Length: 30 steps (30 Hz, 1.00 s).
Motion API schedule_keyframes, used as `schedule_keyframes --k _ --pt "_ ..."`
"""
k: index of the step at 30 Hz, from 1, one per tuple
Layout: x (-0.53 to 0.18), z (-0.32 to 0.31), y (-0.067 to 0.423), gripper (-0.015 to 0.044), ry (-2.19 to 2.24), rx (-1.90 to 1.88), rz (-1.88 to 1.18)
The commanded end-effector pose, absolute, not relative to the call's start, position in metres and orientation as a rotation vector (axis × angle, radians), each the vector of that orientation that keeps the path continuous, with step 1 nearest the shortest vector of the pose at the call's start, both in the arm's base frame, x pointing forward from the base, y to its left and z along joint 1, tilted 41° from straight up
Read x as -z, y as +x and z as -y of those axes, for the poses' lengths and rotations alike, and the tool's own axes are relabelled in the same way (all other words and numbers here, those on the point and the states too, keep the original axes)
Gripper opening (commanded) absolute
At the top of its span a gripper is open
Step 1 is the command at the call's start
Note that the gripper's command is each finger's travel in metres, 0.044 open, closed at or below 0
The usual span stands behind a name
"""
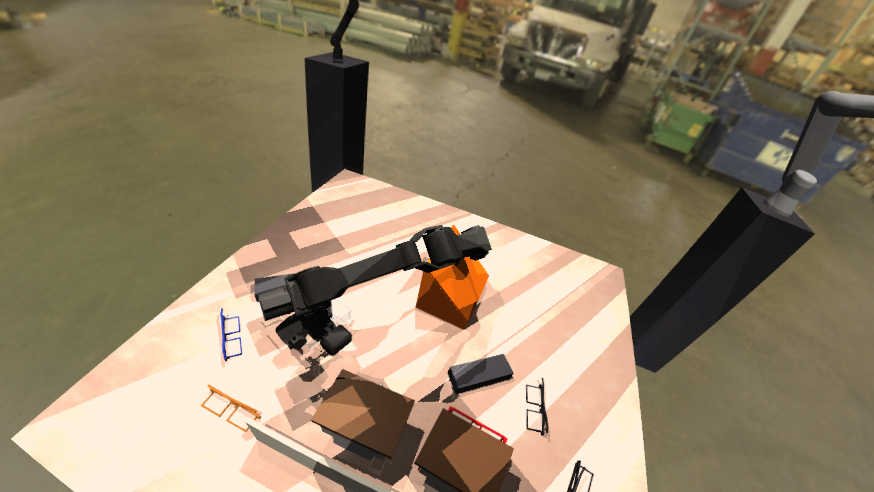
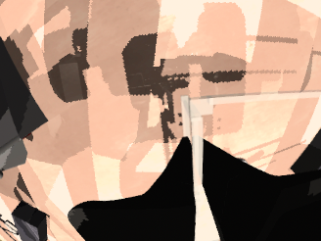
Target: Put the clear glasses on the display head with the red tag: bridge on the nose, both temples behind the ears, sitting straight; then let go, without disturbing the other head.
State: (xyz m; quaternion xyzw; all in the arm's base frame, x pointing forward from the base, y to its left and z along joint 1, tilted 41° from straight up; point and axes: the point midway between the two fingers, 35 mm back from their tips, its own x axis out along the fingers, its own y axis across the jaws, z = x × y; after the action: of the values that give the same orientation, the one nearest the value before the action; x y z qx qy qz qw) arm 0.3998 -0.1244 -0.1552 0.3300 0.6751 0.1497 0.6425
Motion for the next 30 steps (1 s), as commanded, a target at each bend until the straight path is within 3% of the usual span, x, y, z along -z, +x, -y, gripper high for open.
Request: schedule_keyframes --k 1,30 --pt "0.1542 0.1239 0.4028 0.0000 0.761 -0.342 -1.533" --pt "0.1539 0.1244 0.4121 0.0000 0.761 -0.342 -1.532"
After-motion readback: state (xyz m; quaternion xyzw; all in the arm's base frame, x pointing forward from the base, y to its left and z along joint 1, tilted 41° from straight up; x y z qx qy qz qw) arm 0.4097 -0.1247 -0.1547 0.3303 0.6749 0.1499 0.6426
